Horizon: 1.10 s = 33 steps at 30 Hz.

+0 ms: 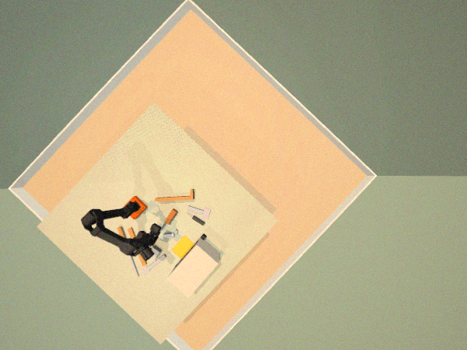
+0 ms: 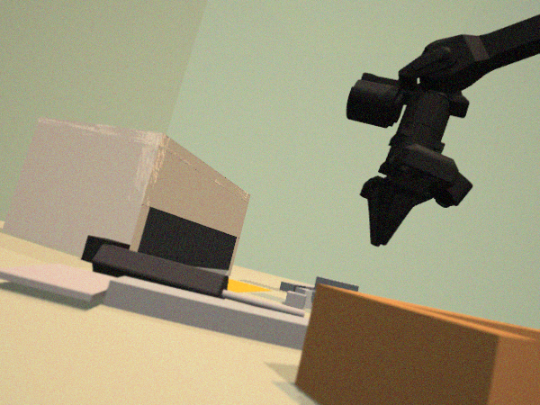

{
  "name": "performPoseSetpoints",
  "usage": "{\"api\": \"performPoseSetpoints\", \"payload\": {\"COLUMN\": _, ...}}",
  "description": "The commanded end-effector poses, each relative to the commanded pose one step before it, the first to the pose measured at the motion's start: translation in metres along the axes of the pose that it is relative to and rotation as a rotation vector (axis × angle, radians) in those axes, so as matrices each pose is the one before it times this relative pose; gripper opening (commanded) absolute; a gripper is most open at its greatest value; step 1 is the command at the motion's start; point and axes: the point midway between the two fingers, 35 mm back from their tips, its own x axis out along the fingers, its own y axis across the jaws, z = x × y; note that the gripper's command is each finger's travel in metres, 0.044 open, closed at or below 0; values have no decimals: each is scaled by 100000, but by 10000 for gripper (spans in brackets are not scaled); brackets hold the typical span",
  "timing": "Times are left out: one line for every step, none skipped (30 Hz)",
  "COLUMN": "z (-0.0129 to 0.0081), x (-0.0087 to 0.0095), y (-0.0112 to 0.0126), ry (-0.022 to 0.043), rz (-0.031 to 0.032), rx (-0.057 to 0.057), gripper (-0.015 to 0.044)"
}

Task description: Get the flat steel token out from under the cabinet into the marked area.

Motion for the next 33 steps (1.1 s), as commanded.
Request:
{"api": "performPoseSetpoints", "payload": {"z": 912, "x": 232, "y": -1667, "ry": -9118, "rz": 773, "rx": 7578, "gripper": 120}}
{"api": "performPoseSetpoints", "payload": {"z": 337, "x": 85, "y": -431, "ry": -2499, "rz": 400, "rx": 1860, "gripper": 120}}
{"api": "performPoseSetpoints", "payload": {"z": 347, "x": 78, "y": -407, "ry": -2452, "rz": 536, "rx": 1818, "gripper": 120}}
{"api": "performPoseSetpoints", "payload": {"z": 280, "x": 57, "y": -304, "ry": -1895, "rz": 516, "rx": 1405, "gripper": 120}}
{"api": "performPoseSetpoints", "payload": {"z": 172, "x": 33, "y": -176, "ry": -1125, "rz": 349, "rx": 835, "gripper": 120}}
{"api": "performPoseSetpoints", "payload": {"z": 58, "x": 11, "y": -57, "ry": -373, "rz": 123, "rx": 277, "gripper": 120}}
{"api": "performPoseSetpoints", "payload": {"z": 0, "x": 0, "y": 0, "ry": 0, "rz": 0, "rx": 0, "gripper": 120}}
{"api": "performPoseSetpoints", "payload": {"z": 0, "x": 0, "y": 0, "ry": 0, "rz": 0, "rx": 0, "gripper": 120}}
{"api": "performPoseSetpoints", "payload": {"z": 0, "x": 0, "y": 0, "ry": 0, "rz": 0, "rx": 0, "gripper": 120}}
{"api": "performPoseSetpoints", "payload": {"z": -45, "x": -1, "y": -69, "ry": 4, "rz": -7, "rx": 0, "gripper": 120}}
{"api": "performPoseSetpoints", "payload": {"z": -22, "x": 146, "y": -4, "ry": 2, "rz": -1, "rx": 0, "gripper": 120}}
{"api": "performPoseSetpoints", "payload": {"z": -37, "x": 261, "y": -7, "ry": 3, "rz": -2, "rx": 0, "gripper": 120}}
{"api": "performPoseSetpoints", "payload": {"z": -50, "x": 385, "y": -11, "ry": 4, "rz": -2, "rx": 0, "gripper": 120}}
{"api": "performPoseSetpoints", "payload": {"z": -57, "x": 524, "y": -17, "ry": 4, "rz": -4, "rx": 0, "gripper": 120}}
{"api": "performPoseSetpoints", "payload": {"z": -14, "x": 606, "y": -8, "ry": -1, "rz": -3, "rx": 0, "gripper": 120}}
{"api": "performPoseSetpoints", "payload": {"z": 3, "x": 698, "y": -11, "ry": -3, "rz": -3, "rx": 0, "gripper": 120}}
{"api": "performPoseSetpoints", "payload": {"z": 29, "x": 771, "y": -14, "ry": -6, "rz": -4, "rx": 0, "gripper": 120}}
{"api": "performPoseSetpoints", "payload": {"z": 52, "x": 800, "y": -14, "ry": -9, "rz": -4, "rx": 0, "gripper": 120}}
{"api": "performPoseSetpoints", "payload": {"z": 69, "x": 801, "y": -13, "ry": -11, "rz": -4, "rx": 0, "gripper": 120}}
{"api": "performPoseSetpoints", "payload": {"z": 56, "x": 628, "y": -6, "ry": -9, "rz": -3, "rx": 0, "gripper": 120}}
{"api": "performPoseSetpoints", "payload": {"z": 15, "x": 378, "y": 5, "ry": -4, "rz": -1, "rx": 0, "gripper": 120}}
{"api": "performPoseSetpoints", "payload": {"z": -31, "x": 126, "y": 13, "ry": 2, "rz": 1, "rx": 0, "gripper": 120}}
{"api": "performPoseSetpoints", "payload": {"z": 0, "x": 0, "y": 0, "ry": 0, "rz": 0, "rx": 0, "gripper": 120}}
{"api": "performPoseSetpoints", "payload": {"z": 0, "x": 0, "y": 0, "ry": 0, "rz": 0, "rx": 0, "gripper": 120}}
{"api": "performPoseSetpoints", "payload": {"z": 0, "x": 0, "y": 0, "ry": 0, "rz": 0, "rx": 0, "gripper": 120}}
{"api": "performPoseSetpoints", "payload": {"z": 55, "x": 1, "y": 0, "ry": -5, "rz": 0, "rx": 0, "gripper": 120}}
{"api": "performPoseSetpoints", "payload": {"z": 130, "x": 1, "y": 1, "ry": -12, "rz": 0, "rx": 0, "gripper": 120}}
{"api": "performPoseSetpoints", "payload": {"z": 145, "x": 2, "y": 1, "ry": -14, "rz": 0, "rx": 0, "gripper": 120}}
{"api": "performPoseSetpoints", "payload": {"z": 160, "x": 2, "y": 1, "ry": -15, "rz": 0, "rx": 0, "gripper": 120}}
{"api": "performPoseSetpoints", "payload": {"z": 75, "x": 1, "y": 0, "ry": -7, "rz": 0, "rx": 0, "gripper": 120}}
{"api": "performPoseSetpoints", "payload": {"z": 47, "x": 1, "y": 0, "ry": -4, "rz": 0, "rx": 0, "gripper": 120}}
{"api": "performPoseSetpoints", "payload": {"z": 40, "x": 0, "y": 0, "ry": -4, "rz": 0, "rx": 0, "gripper": 120}}
{"api": "performPoseSetpoints", "payload": {"z": 40, "x": 0, "y": 0, "ry": -4, "rz": 0, "rx": 0, "gripper": 120}}
